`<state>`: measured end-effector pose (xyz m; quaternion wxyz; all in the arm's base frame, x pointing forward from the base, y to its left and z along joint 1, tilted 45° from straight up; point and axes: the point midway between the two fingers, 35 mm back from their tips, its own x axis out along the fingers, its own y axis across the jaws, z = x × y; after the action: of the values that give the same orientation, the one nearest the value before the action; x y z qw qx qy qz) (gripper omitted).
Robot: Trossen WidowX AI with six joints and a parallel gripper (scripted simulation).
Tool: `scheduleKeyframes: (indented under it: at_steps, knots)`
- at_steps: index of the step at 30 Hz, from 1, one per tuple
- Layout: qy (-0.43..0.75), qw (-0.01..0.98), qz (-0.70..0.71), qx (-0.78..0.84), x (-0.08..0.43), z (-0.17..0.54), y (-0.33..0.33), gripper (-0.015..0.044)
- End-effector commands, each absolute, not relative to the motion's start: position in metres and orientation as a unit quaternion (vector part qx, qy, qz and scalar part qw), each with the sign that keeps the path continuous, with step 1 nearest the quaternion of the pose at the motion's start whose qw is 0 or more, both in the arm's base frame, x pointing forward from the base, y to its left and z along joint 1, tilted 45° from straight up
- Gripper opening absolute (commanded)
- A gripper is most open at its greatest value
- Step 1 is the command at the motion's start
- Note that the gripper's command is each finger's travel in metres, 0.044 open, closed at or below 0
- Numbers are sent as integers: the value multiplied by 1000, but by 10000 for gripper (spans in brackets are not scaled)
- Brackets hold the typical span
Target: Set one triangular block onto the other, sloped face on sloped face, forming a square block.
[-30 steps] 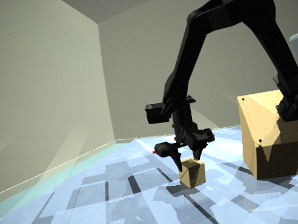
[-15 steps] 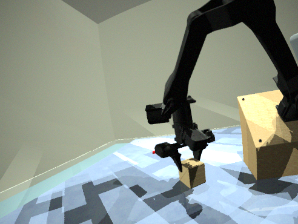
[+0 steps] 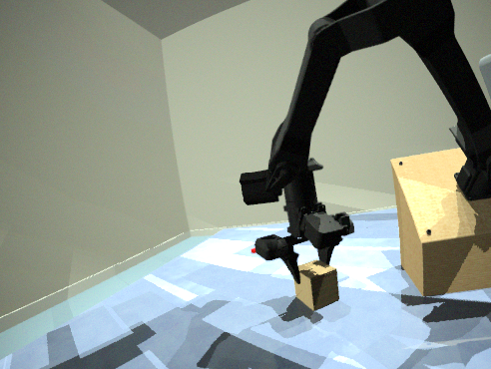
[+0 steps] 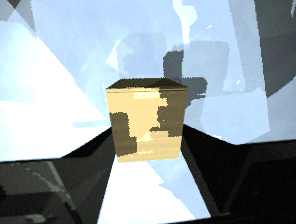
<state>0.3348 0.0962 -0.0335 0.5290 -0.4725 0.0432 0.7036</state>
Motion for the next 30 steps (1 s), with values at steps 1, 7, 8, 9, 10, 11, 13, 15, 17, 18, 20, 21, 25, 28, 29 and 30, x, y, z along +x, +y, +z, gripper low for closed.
scheduleKeyframes:
  at_steps: [1, 7, 8, 9, 10, 11, 13, 15, 17, 18, 20, 21, 25, 28, 29, 30]
  knots:
    - [43, 529, 704, -472, 335, -33, 96, 79]
    - [43, 529, 704, -472, 335, -33, 96, 236]
    - [43, 529, 704, -472, 335, -33, 96, 263]
    - [43, 529, 704, -472, 335, -33, 96, 289]
    - [43, 529, 704, -472, 335, -33, 96, 315]
    - [43, 529, 704, -472, 335, -33, 96, 341]
    - [43, 529, 704, -472, 335, -33, 96, 394]
    - [43, 529, 704, -472, 335, -33, 96, 440]
    - [43, 529, 704, -472, 335, -33, 96, 440]
    - [43, 529, 704, -472, 335, -33, 96, 440]
    - [43, 529, 704, -472, 335, -33, 96, 440]
    - [43, 529, 704, -472, 335, -33, 96, 440]
    - [46, 528, 703, -475, 339, -9, 69, 440]
    - [46, 527, 703, -475, 338, 27, 34, 440]
    - [46, 528, 703, -474, 336, 36, 25, 440]
    - [45, 528, 703, -474, 335, 42, 20, 440]
